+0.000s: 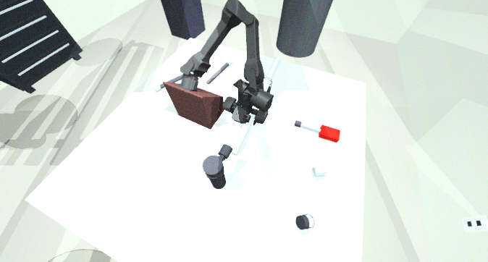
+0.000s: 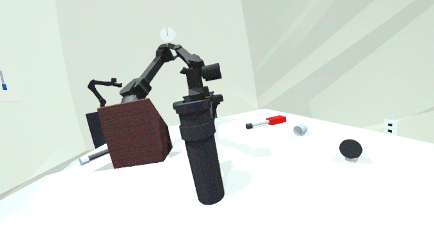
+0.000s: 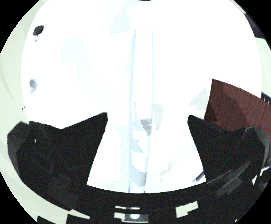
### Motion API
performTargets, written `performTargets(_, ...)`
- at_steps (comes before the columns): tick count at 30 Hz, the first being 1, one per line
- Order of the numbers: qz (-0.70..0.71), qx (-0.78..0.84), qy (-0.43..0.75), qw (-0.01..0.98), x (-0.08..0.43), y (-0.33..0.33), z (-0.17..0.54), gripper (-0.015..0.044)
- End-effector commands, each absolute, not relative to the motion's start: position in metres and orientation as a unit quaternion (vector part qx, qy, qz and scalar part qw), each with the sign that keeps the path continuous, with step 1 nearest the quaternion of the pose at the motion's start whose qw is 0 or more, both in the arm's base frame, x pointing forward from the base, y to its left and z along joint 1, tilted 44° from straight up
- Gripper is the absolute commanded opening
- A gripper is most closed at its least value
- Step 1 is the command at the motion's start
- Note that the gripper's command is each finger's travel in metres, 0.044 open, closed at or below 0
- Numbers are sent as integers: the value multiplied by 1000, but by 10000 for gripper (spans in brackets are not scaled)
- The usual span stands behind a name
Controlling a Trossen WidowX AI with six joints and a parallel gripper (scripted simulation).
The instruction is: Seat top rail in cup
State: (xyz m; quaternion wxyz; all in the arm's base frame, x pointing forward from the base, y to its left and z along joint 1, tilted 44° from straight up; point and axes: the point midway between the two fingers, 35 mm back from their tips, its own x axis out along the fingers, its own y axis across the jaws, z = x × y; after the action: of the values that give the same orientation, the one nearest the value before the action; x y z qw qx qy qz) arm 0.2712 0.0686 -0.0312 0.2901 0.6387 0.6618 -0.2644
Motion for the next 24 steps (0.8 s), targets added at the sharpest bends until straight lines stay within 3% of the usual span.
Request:
performTargets(1, -265, 641, 661, 287, 270, 75, -38, 440)
performTargets(24, -265, 640, 661, 287, 270, 98, -62, 440)
